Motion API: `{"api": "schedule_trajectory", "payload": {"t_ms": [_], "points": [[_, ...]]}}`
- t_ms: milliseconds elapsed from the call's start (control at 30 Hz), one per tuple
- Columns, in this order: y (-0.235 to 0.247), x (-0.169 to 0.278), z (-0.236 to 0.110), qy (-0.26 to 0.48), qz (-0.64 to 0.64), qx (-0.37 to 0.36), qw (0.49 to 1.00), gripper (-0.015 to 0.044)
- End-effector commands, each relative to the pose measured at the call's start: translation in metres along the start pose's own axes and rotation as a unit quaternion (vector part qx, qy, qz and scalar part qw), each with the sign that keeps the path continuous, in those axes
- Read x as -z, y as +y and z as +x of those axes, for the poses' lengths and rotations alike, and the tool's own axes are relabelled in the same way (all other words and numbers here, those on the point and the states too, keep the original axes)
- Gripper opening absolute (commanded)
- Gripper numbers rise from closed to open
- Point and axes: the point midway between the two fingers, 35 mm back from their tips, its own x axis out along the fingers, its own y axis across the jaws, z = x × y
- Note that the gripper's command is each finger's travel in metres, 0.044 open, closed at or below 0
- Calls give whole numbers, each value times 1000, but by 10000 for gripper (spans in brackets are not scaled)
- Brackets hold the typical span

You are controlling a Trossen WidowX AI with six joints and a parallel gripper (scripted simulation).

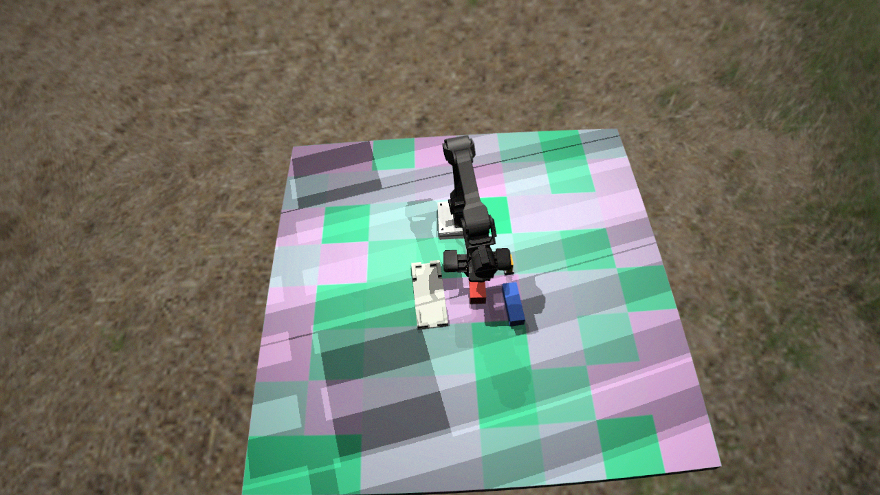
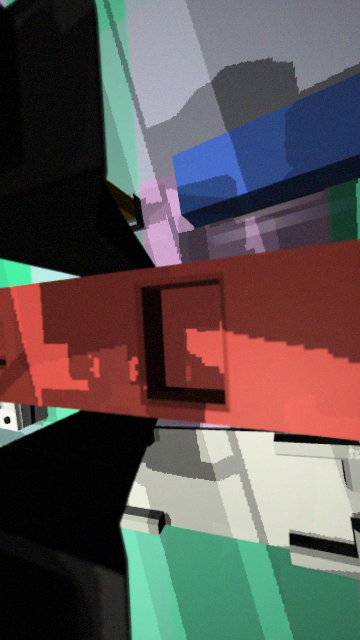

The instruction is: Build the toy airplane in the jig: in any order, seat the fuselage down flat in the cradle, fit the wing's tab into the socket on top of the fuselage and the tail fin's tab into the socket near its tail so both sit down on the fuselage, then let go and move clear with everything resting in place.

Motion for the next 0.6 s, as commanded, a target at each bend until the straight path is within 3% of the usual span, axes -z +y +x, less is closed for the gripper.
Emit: {"api": "schedule_trajectory", "payload": {"t_ms": [0, 567], "points": [[-4, -1, -4, -6, -1, -3, 1000, 0], [-54, -5, 19, -7, -34, -1, 999, 0]]}}
